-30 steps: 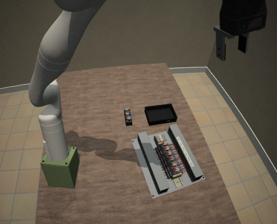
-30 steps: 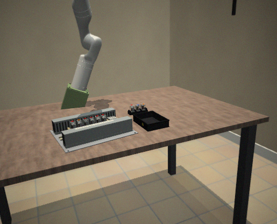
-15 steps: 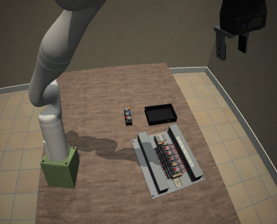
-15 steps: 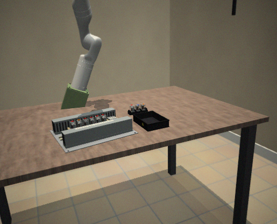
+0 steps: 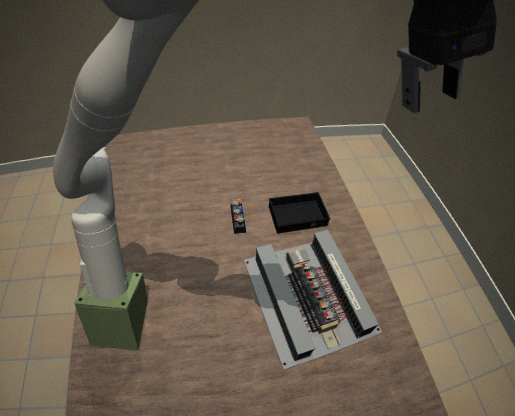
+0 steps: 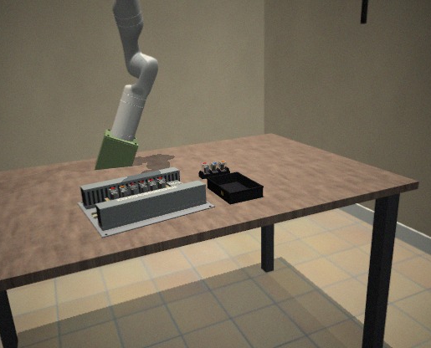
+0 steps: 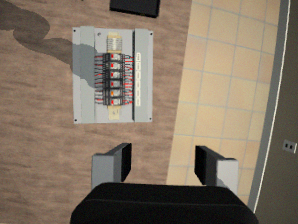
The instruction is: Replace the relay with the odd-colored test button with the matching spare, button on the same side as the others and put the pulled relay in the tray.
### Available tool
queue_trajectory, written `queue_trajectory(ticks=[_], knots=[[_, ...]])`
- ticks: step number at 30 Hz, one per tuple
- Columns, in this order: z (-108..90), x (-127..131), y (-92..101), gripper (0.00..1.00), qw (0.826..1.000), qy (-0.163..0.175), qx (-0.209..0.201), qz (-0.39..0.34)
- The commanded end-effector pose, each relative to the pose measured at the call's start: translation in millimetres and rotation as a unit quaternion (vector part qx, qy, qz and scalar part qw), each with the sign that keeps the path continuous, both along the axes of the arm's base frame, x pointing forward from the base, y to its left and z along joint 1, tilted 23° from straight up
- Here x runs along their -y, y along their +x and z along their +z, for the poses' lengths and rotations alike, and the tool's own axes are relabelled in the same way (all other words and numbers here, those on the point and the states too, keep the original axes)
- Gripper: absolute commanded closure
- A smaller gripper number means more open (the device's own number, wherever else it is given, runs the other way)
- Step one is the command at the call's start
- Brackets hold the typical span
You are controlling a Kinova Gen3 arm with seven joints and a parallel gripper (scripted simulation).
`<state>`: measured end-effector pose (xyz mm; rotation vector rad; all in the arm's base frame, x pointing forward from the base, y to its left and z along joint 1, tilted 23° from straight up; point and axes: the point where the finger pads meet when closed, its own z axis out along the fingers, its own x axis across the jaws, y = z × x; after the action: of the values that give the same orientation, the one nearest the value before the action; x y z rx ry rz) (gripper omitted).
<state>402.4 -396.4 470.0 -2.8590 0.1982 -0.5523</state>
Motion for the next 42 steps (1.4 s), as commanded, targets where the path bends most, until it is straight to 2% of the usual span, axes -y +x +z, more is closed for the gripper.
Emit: queue_trajectory(ticks=[1,14,16,17,31,33,34,42], knots=[[1.2,0,-0.4,0.00,1.000,0.007,-0.011,0.007],[3.8,-2,-0.6,0.00,0.993,0.055,-0.083,0.055],[3.8,-2,-0.6,0.00,0.993,0.055,-0.083,0.055],[1.3,0,-0.4,0.00,1.000,0.001,-0.006,0.003],[3.6,-3,-0.5,0.00,0.994,0.054,-0.083,0.055],[3.6,-3,-0.5,0.00,0.994,0.054,-0.083,0.055],[-0.7,-1,0.1,0.00,1.000,0.000,-0.006,0.003],[-18.9,-8,2.7,0.00,0.998,0.030,-0.050,0.033]])
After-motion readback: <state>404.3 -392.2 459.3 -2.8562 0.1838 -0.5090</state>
